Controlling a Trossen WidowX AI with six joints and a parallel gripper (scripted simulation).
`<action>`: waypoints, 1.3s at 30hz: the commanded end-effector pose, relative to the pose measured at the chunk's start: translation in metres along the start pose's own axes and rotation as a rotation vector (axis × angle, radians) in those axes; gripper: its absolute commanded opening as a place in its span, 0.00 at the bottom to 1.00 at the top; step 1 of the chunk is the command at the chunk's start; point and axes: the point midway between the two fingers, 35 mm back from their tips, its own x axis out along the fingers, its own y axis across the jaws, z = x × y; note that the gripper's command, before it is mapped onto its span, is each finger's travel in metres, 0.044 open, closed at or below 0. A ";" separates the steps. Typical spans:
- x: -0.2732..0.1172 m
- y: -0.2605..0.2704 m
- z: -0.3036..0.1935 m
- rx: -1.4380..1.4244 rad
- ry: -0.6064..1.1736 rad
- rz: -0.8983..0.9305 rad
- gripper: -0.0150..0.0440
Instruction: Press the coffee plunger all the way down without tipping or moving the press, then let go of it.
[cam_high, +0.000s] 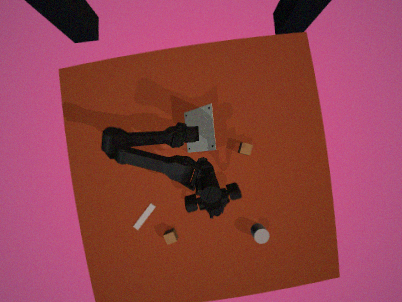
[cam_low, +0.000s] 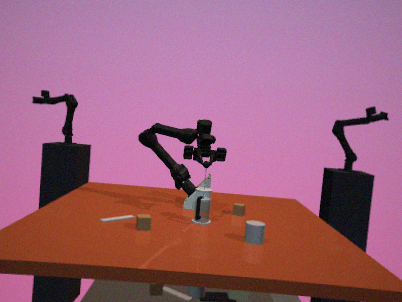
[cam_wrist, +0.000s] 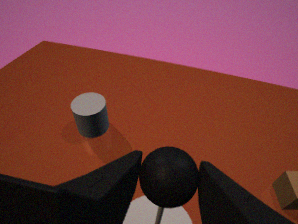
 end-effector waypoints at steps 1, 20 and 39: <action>0.008 0.002 -0.014 -0.009 0.022 0.011 0.47; 0.026 0.003 -0.039 -0.009 0.023 0.012 0.47; 0.044 0.000 -0.064 -0.011 0.018 0.008 0.47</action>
